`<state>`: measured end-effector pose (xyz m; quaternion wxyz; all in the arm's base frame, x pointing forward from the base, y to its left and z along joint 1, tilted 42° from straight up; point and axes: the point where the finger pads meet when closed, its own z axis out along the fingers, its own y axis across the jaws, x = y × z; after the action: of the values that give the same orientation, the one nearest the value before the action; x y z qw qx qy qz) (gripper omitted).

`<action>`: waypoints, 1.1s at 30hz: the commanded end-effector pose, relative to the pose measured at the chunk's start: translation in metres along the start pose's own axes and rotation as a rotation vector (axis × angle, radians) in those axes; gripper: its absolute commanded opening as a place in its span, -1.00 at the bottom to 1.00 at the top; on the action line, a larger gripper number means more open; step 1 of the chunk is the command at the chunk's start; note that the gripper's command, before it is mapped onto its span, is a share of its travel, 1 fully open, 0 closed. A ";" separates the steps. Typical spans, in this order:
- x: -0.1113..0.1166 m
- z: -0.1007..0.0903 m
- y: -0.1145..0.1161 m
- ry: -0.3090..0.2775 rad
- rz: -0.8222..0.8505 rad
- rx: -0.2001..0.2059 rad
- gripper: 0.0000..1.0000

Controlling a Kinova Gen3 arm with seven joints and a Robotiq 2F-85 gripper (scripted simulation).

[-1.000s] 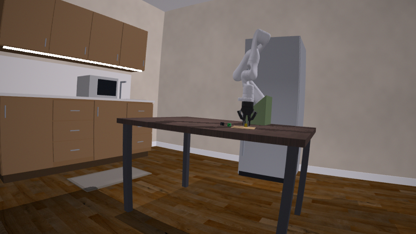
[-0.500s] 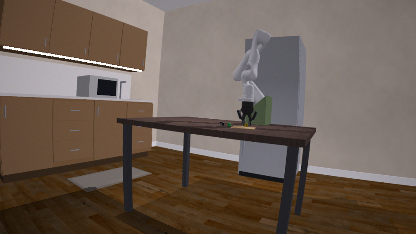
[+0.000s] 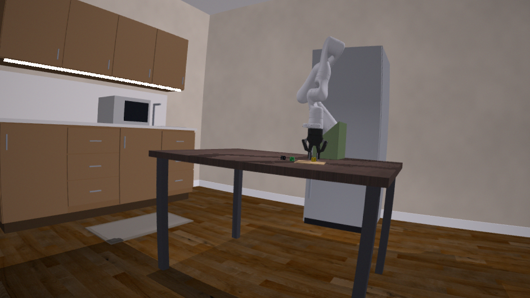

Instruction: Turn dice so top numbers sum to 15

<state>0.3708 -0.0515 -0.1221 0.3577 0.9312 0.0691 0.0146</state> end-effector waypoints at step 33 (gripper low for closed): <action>0.002 -0.086 -0.002 0.008 -0.003 0.002 1.00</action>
<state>0.3652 0.0061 -0.0598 0.3568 0.9313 0.0714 0.0170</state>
